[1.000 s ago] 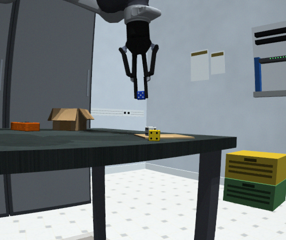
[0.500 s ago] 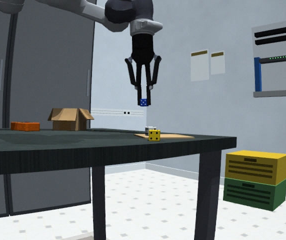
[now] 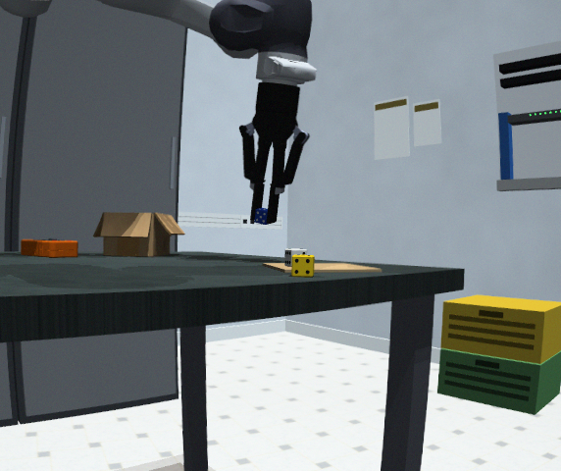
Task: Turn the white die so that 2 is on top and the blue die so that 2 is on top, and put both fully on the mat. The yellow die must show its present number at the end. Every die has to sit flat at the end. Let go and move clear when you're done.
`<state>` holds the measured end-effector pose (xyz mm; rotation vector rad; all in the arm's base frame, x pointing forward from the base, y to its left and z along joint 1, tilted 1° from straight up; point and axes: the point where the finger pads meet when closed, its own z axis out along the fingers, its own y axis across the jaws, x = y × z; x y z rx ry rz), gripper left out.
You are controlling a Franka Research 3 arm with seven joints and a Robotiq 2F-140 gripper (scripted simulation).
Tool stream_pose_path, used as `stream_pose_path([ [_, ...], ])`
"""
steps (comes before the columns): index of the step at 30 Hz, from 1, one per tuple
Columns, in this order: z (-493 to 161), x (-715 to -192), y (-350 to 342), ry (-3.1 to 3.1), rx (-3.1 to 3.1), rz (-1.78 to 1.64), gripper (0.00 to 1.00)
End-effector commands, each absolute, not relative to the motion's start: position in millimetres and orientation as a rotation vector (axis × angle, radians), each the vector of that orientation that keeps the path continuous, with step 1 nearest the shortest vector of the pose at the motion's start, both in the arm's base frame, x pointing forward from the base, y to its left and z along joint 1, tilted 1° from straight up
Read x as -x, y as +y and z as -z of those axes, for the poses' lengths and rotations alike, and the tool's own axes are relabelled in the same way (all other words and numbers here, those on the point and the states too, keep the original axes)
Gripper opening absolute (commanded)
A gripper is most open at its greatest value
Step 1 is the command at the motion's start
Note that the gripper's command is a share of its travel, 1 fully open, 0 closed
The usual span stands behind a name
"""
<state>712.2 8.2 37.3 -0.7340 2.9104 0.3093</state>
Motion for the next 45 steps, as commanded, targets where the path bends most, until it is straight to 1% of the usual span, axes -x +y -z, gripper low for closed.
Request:
stream_pose_path([
  [1, -35, -718, 17, 2.743, 0.821, -0.422, 0.21],
  [11, -34, -720, 27, 2.564, 0.799, -0.531, 0.21],
  [21, -38, -722, 28, 2.393, 0.754, -0.568, 0.21],
  [40, -45, -722, 12, 2.155, 0.643, -0.497, 0.21],
  [45, -46, -718, -1, 2.081, 0.591, -0.43, 0.21],
])
